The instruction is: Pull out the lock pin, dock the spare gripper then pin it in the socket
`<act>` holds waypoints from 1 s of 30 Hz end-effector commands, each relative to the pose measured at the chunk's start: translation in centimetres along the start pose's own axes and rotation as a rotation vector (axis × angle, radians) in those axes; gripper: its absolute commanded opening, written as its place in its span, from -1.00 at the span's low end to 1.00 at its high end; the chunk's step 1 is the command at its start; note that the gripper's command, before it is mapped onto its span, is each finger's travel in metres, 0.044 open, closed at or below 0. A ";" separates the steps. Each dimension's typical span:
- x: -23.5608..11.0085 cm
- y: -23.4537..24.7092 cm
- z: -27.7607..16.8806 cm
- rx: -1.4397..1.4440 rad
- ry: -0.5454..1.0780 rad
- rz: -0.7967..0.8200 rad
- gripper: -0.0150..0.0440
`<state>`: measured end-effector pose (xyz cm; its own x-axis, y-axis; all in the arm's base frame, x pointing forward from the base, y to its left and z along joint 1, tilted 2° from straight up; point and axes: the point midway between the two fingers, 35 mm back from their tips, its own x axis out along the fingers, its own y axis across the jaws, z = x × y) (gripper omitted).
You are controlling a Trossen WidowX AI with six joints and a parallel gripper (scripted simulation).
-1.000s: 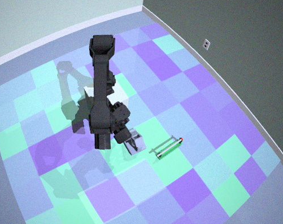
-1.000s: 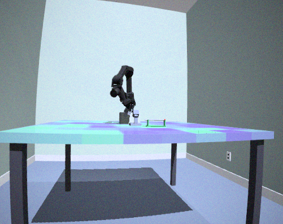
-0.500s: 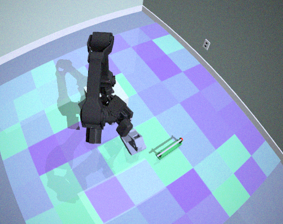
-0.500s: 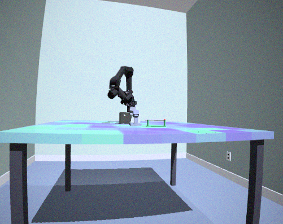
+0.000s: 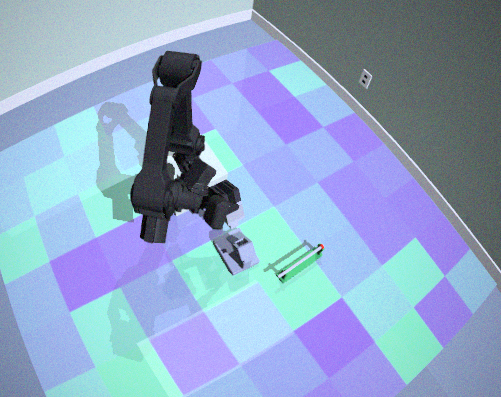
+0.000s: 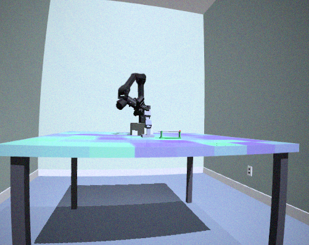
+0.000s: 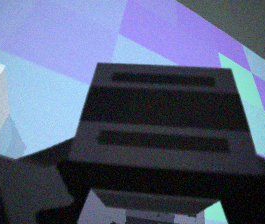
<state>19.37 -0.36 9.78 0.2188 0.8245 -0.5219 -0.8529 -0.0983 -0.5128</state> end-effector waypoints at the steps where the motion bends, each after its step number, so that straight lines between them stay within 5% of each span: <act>1: -0.3 -0.6 0.5 -0.065 -0.009 -0.087 -0.49; 30: 1.0 -1.5 -1.5 -0.116 0.009 -0.159 -0.49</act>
<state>21.28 -0.26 9.07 0.3437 0.8278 -0.4434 -0.7481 -0.0441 -0.6621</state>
